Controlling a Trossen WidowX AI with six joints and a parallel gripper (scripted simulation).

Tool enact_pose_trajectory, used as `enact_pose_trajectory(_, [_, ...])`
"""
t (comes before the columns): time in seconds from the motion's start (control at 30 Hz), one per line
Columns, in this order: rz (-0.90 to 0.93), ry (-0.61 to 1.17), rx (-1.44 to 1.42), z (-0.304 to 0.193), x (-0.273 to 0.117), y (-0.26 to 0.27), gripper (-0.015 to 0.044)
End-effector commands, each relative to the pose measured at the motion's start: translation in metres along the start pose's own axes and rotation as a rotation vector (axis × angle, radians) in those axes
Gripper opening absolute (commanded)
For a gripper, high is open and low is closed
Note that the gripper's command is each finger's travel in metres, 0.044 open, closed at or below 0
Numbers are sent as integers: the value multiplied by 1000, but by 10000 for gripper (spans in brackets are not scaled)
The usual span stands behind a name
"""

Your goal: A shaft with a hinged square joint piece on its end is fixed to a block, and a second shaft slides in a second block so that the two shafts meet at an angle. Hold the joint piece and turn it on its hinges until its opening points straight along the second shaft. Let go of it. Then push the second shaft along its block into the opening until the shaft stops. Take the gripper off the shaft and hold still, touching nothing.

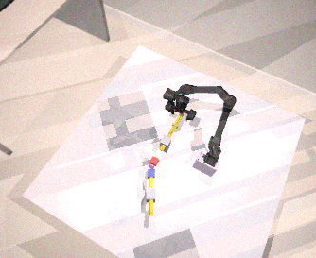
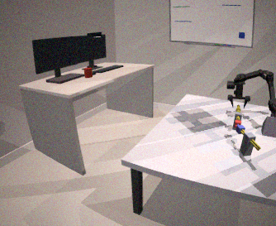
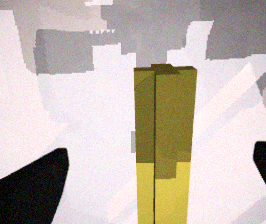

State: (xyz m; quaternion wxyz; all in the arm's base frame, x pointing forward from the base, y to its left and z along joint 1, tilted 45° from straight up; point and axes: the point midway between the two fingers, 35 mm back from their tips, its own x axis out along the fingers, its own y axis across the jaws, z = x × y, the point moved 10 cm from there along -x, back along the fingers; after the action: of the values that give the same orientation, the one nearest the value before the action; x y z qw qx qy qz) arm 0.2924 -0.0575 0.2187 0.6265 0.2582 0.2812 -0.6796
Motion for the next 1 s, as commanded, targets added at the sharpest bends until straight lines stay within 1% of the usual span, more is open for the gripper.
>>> enact_pose_trajectory(0.0, [-1, -3, 11, 0, 5, 0, 440])
enact_pose_trajectory(0.53, [-1, -4, 12, -1, 28, 0, 440])
enact_pose_trajectory(0.97, [-1, -4, 12, -1, 28, 0, 102])
